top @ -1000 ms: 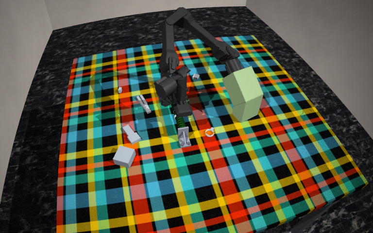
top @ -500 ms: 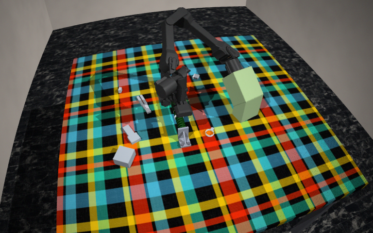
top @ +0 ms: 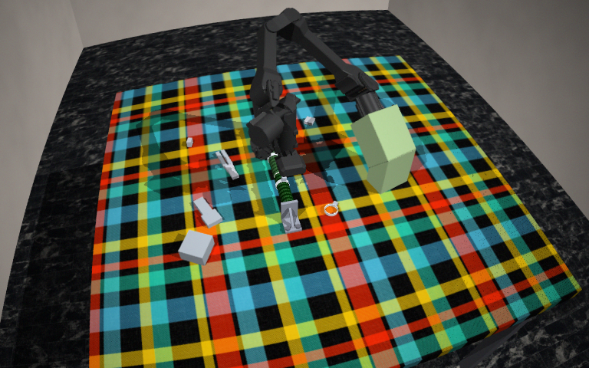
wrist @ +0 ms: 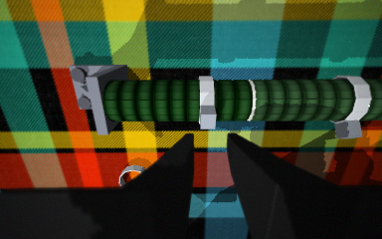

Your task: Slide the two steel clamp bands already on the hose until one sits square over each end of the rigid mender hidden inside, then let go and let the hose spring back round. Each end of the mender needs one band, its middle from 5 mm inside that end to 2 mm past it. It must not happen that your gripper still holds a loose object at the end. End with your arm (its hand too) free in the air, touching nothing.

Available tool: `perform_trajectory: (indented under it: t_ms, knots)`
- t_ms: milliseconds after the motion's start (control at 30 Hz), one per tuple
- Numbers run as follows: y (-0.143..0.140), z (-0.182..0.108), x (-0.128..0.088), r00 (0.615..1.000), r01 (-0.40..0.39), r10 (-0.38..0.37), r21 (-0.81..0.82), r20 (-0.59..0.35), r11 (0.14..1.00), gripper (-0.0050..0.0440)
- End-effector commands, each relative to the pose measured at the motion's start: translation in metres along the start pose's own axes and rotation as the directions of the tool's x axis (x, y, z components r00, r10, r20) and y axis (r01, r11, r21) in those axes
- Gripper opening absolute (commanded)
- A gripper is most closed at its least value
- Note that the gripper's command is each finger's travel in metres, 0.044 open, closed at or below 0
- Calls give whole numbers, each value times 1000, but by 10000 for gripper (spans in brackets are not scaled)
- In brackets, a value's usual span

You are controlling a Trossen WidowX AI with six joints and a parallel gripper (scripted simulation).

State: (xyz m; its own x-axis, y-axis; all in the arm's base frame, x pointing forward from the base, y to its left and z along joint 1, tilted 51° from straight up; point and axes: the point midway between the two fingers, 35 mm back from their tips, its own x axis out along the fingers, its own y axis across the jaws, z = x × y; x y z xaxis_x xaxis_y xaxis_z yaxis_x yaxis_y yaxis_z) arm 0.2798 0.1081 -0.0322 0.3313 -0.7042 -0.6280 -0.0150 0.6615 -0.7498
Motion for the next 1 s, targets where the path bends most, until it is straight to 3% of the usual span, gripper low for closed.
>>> perform_trajectory:
  t_ms: [0,300,633,700,867,967]
  knots:
    - [-1,3,-18,1000,-8,8,16,7,1000,90]
    - [-1,3,-18,1000,-8,8,16,7,1000,90]
    - [-1,1,-15,1000,-2,2,6,5,1000,330]
    - [-1,1,-15,1000,-2,2,6,5,1000,330]
    - [-1,2,-16,1000,-3,2,7,6,1000,440]
    - [-1,2,-16,1000,-3,2,7,6,1000,440]
